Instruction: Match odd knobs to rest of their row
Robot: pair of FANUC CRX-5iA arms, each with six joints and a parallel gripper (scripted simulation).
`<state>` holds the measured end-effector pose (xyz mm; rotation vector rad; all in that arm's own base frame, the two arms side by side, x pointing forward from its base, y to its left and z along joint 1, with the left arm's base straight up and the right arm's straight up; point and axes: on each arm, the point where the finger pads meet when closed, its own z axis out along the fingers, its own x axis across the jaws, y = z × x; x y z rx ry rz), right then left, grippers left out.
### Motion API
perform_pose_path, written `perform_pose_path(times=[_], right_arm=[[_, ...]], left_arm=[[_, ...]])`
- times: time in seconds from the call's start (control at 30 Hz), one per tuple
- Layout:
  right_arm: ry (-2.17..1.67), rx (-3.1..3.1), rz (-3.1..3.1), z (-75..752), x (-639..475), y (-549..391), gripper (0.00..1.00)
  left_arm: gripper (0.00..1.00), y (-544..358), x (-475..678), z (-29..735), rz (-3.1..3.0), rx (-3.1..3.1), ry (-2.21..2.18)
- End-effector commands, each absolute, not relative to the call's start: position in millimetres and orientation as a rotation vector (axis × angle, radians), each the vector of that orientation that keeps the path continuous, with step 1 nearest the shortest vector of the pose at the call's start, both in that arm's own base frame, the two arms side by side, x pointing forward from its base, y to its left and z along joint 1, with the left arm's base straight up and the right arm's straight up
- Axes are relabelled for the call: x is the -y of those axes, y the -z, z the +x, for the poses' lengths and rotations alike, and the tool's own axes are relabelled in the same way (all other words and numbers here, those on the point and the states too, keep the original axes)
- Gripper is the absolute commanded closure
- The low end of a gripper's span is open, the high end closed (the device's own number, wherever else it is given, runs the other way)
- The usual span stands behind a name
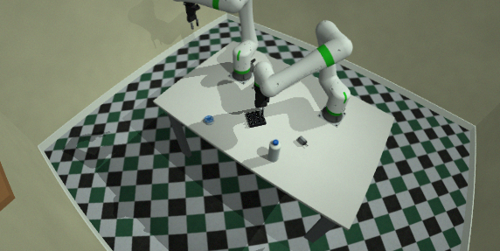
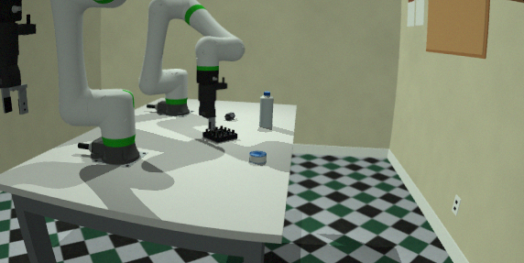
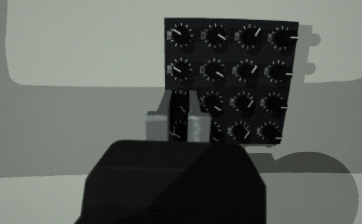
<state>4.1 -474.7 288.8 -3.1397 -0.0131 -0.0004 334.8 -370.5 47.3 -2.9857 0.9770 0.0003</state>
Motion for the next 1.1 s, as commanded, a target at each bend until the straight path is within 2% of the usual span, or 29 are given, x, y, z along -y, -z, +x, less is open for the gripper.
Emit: perform_pose_path(times=[0.0,1.07], right_arm=[[0.0,0.013,-3.142,4.0,475.0,-289.7,0.0],[0.0,0.013,-3.142,4.0,475.0,-289.7,0.0]], left_arm=[[0.7,-48.2,371.0,335.1,-2.994,-0.956,0.002],[0.7,-48.2,371.0,335.1,-3.132,-0.264,0.002]])
